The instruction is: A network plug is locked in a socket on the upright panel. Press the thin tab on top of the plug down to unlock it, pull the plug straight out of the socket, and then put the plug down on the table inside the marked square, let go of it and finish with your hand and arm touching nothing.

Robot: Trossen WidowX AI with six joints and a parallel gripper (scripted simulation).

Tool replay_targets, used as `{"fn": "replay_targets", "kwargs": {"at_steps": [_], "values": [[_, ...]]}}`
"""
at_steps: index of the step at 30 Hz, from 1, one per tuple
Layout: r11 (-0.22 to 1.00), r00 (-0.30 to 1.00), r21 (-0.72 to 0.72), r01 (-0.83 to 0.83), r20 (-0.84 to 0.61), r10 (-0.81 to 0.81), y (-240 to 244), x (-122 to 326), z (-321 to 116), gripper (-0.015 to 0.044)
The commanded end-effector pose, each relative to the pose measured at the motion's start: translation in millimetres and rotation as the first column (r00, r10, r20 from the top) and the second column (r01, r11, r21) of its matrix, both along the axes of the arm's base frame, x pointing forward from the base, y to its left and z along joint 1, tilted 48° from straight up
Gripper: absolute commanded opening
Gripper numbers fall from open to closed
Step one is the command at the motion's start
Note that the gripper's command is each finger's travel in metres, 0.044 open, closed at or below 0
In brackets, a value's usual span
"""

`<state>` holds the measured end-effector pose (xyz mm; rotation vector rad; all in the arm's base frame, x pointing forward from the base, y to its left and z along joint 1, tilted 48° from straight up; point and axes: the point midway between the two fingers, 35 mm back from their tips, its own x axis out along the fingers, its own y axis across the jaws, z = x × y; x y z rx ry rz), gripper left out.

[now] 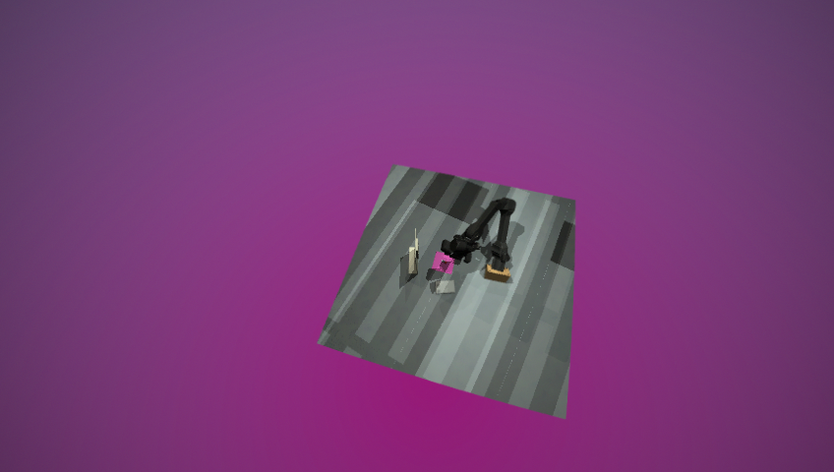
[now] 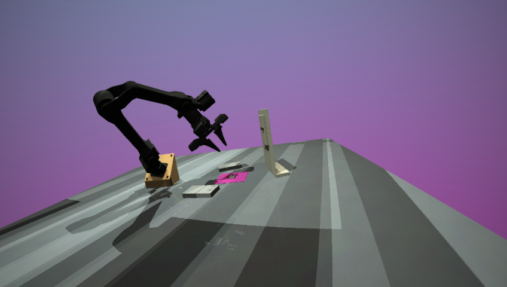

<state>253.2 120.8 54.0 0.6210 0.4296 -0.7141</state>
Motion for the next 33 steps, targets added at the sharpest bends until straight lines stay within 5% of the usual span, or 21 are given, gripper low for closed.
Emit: {"fn": "replay_targets", "kwargs": {"at_steps": [1,33], "values": [[1.000,1.000,0.000,0.001,-0.001,-0.001,1.0,0.2,0.5,0.0156],[1.000,1.000,0.009,0.000,0.005,0.000,66.4,-10.9,60.2,0.0156]]}}
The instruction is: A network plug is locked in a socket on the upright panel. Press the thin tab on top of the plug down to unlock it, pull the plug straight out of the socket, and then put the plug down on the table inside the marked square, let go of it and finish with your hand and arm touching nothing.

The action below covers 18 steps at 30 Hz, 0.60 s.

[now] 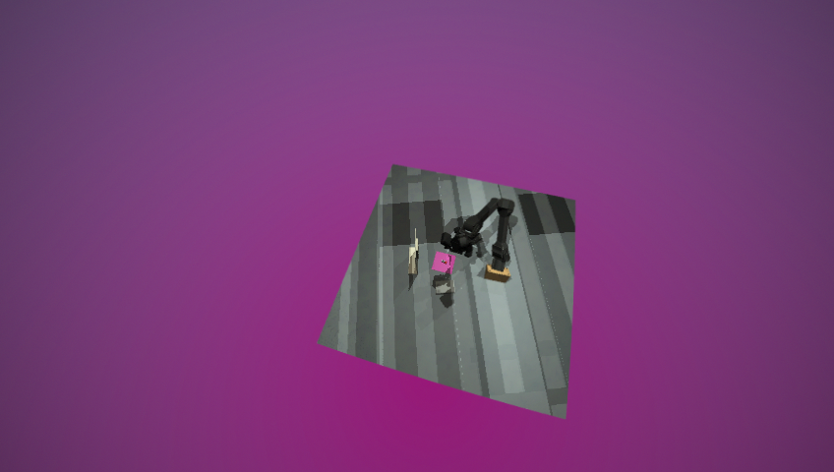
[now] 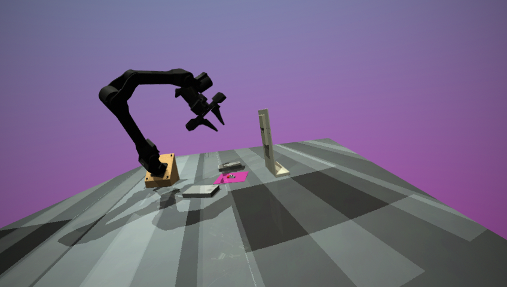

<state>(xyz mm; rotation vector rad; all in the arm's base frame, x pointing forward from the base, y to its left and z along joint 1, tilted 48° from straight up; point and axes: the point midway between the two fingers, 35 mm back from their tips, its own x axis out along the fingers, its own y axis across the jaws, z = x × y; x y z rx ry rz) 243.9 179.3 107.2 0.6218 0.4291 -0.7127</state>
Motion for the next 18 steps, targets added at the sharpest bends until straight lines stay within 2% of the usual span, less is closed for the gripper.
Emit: {"fn": "replay_targets", "kwargs": {"at_steps": [1,8,18], "values": [[1.000,1.000,0.008,0.001,0.004,-0.001,9.7,-2.3,9.2,0.0156],[1.000,1.000,0.008,0.002,0.009,-0.002,19.0,-6.7,21.0,0.0156],[1.000,1.000,0.008,0.002,0.009,-0.002,19.0,-6.7,21.0,0.0419]]}}
